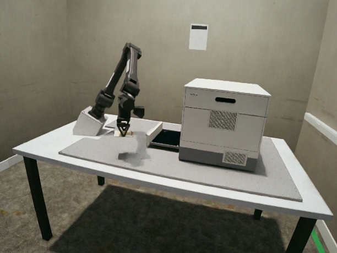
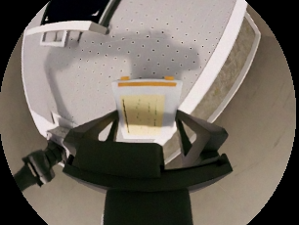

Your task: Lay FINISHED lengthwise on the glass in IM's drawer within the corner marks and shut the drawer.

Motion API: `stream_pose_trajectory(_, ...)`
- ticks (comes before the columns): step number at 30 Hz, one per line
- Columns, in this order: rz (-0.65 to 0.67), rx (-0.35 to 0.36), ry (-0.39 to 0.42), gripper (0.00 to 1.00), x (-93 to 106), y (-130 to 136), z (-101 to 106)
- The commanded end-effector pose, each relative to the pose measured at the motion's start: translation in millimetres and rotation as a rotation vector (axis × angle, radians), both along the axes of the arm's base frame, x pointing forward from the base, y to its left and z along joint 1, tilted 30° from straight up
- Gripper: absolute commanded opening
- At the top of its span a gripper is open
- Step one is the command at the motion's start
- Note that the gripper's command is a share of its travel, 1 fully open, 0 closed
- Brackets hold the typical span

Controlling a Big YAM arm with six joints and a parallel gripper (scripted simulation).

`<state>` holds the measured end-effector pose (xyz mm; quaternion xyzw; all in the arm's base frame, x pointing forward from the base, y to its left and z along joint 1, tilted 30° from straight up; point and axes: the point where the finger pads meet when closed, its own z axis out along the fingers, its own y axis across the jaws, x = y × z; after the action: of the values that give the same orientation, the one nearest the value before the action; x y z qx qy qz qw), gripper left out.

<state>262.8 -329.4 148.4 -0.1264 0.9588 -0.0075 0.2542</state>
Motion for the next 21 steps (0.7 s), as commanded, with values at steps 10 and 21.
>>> stream_pose_trajectory(10, 0.311, -0.201, -0.031, 0.78, 25.2, 43, 25)
stream_pose_trajectory(21, 0.57, -0.35, -0.046, 0.78, 43.5, 82, 38)
